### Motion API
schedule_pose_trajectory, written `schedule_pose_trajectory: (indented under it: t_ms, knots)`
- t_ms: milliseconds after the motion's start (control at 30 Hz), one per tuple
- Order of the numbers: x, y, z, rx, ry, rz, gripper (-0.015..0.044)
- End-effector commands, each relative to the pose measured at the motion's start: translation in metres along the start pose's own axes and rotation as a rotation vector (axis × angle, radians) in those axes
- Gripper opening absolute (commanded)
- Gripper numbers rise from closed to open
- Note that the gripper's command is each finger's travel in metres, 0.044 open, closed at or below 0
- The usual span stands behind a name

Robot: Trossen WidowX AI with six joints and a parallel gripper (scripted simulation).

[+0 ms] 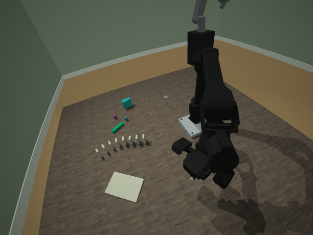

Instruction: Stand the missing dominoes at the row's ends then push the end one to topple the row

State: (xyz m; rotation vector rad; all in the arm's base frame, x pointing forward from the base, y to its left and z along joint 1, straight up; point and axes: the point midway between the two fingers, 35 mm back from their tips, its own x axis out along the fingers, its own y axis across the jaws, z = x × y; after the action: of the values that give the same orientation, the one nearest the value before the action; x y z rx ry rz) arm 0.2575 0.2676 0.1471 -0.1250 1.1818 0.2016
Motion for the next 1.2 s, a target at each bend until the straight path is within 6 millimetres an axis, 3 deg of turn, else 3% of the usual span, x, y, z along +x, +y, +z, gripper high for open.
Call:
schedule_pose_trajectory:
  t_ms: [0, 567, 1167]
  knots:
    - [0.009, 0.007, 0.002, -0.044, -0.071, -0.006, 0.0025]
    - [0.029, 0.037, 0.014, -0.158, -0.428, -0.016, 0.0025]
    - [0.022, 0.049, 0.006, -0.176, -0.765, -0.049, 0.0025]
